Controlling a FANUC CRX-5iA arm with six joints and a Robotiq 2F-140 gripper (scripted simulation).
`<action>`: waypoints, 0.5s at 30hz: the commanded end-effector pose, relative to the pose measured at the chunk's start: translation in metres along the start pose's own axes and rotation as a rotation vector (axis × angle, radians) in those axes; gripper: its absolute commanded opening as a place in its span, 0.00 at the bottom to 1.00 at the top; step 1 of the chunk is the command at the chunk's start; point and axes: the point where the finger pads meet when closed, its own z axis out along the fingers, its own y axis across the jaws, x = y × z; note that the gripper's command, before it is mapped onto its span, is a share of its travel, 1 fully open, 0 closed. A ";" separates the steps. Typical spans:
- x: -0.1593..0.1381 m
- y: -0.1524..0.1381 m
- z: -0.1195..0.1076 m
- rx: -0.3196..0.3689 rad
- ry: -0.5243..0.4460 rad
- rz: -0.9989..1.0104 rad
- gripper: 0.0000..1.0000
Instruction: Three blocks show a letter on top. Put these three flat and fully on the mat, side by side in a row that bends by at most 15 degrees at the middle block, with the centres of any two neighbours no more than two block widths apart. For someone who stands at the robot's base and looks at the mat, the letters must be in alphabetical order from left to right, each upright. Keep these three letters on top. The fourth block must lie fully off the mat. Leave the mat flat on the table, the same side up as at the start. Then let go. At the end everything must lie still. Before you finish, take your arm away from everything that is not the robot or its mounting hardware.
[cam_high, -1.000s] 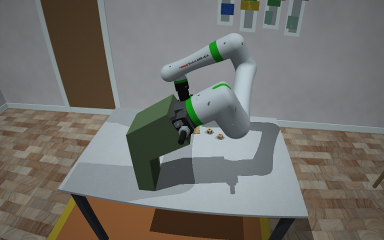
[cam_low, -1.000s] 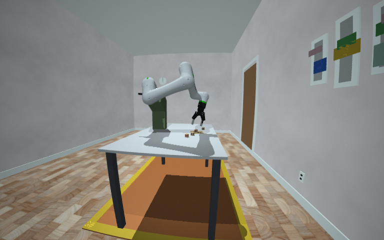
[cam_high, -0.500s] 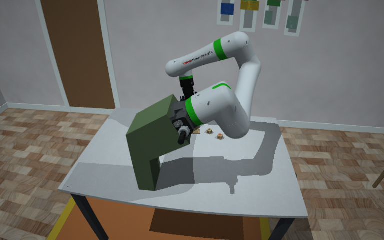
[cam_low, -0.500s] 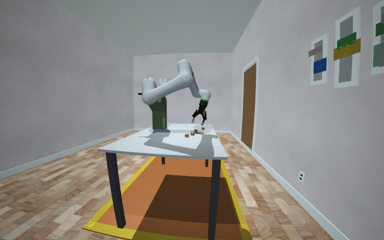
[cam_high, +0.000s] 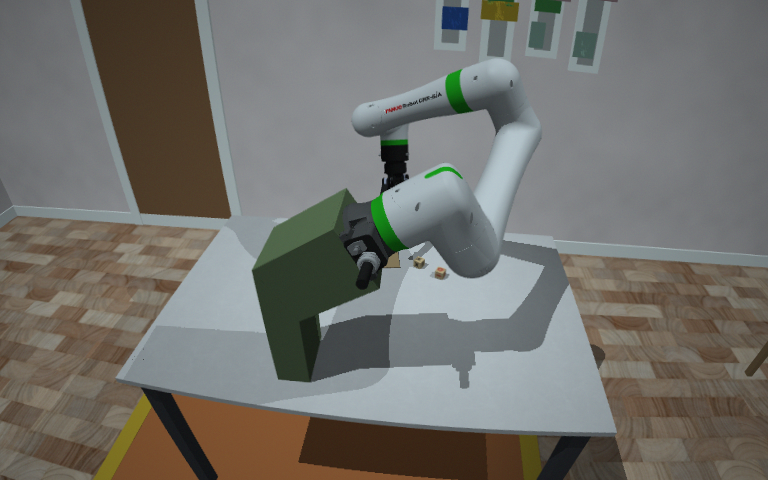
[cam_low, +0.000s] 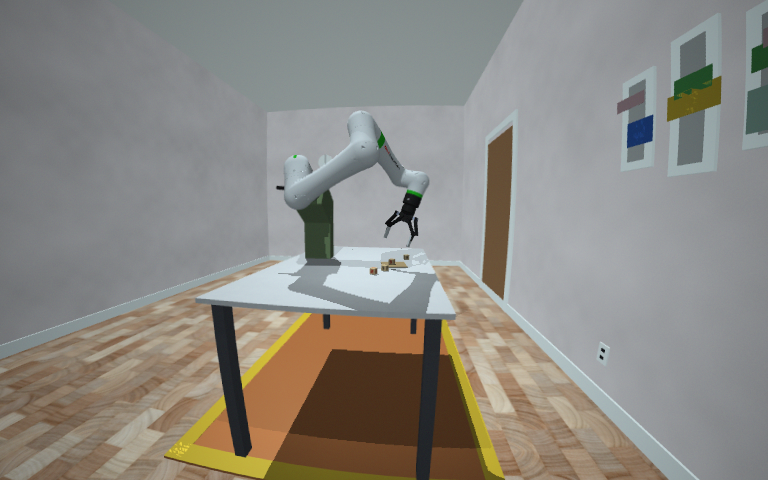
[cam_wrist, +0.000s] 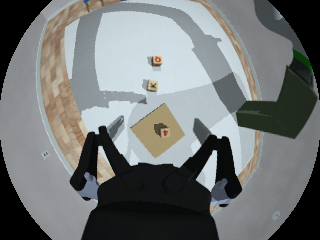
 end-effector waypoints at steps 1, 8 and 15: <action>0.017 -0.006 -0.016 -0.051 -0.038 -0.114 1.00; 0.036 -0.011 -0.034 -0.089 -0.099 -0.245 1.00; 0.050 -0.013 -0.048 -0.109 -0.151 -0.342 1.00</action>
